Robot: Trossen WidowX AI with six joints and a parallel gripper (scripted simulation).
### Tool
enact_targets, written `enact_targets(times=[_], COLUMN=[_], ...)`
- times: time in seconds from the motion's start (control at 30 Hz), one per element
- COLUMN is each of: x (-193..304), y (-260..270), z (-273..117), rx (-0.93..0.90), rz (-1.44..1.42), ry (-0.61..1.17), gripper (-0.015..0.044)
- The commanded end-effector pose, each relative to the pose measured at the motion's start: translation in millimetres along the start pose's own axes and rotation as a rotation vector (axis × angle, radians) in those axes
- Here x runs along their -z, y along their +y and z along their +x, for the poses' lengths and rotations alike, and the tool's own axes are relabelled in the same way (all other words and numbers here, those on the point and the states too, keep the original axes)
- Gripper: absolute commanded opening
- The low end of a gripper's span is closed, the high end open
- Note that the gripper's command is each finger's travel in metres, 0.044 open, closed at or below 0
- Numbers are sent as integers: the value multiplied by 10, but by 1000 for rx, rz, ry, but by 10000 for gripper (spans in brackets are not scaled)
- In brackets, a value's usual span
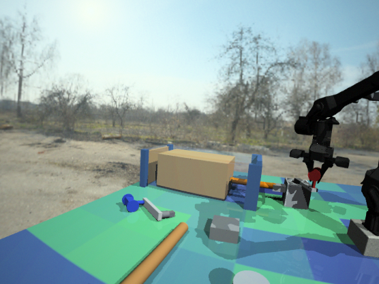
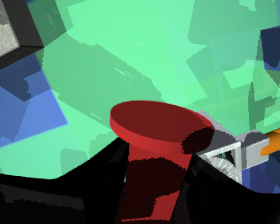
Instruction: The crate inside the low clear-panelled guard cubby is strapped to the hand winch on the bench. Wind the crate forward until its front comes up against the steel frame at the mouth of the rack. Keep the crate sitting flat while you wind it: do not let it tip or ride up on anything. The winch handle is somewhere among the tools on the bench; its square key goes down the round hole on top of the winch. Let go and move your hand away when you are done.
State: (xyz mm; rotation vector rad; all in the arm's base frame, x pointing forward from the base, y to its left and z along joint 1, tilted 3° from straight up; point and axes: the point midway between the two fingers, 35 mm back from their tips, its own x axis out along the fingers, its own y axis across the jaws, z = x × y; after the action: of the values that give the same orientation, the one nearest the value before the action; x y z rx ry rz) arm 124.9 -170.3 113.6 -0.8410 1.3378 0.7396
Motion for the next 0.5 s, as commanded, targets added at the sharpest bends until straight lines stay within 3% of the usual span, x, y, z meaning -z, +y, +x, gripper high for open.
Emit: enact_targets(times=[0.0, 0.47], x=[134, 296], y=[104, 193], z=[29, 21], rx=[-27, -28], rz=[19, 19], ry=[35, 37], gripper=[0, 0])
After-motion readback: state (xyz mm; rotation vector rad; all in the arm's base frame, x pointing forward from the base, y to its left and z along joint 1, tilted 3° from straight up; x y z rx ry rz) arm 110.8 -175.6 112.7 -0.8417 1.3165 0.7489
